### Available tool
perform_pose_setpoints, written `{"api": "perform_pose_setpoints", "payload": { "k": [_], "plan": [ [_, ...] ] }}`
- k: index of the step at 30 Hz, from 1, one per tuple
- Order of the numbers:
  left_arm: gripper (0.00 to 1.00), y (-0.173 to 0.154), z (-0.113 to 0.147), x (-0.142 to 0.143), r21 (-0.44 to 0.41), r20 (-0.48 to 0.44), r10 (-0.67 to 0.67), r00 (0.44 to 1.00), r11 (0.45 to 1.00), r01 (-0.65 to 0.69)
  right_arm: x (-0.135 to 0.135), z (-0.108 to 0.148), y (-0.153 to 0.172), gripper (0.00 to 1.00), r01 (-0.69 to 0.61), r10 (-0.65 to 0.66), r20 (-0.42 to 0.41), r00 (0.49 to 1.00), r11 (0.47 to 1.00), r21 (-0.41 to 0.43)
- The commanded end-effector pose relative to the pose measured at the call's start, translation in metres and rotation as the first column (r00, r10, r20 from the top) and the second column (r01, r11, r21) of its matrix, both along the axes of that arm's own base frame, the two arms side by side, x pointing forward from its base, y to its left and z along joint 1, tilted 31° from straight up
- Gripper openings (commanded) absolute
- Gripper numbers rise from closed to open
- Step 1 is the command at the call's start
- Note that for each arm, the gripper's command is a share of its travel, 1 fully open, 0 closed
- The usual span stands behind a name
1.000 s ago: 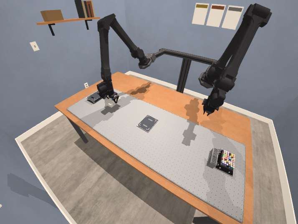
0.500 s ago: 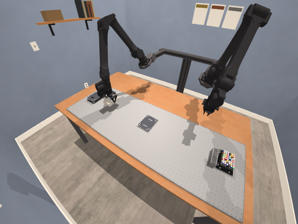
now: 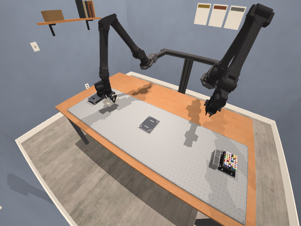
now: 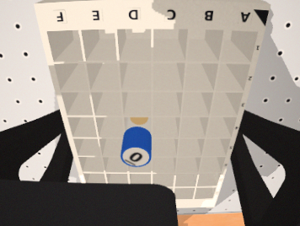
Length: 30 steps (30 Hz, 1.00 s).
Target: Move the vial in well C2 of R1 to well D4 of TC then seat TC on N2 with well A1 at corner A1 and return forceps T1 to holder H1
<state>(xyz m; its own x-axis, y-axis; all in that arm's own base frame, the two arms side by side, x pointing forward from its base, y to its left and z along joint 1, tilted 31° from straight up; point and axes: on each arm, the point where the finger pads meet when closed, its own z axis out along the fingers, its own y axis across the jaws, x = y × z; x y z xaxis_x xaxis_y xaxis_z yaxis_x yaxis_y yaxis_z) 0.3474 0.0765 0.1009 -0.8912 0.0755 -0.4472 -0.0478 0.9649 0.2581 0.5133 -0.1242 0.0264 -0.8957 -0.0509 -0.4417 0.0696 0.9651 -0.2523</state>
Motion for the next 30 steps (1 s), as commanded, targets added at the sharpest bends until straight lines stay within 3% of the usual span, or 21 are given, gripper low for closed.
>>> {"api": "perform_pose_setpoints", "payload": {
  "k": [1, 7, 30],
  "plan": [
    [0.24, 0.002, 0.008, 0.007, -0.001, 0.021, 0.012, 1.000, 1.000, -0.012, 0.012, 0.027, -0.009, 0.00, -0.017, 0.018, 0.040, 0.999, 1.000, -0.017],
    [0.24, 0.002, 0.008, 0.007, -0.001, 0.021, 0.012, 1.000, 1.000, -0.012, 0.012, 0.027, -0.006, 0.00, -0.035, 0.036, 0.040, 0.999, 0.999, -0.018],
    [0.24, 0.002, 0.008, 0.007, -0.001, 0.021, 0.012, 1.000, 1.000, -0.012, 0.009, 0.039, -0.050, 0.00, -0.018, 0.018, 0.041, 0.999, 1.000, -0.021]
  ]
}}
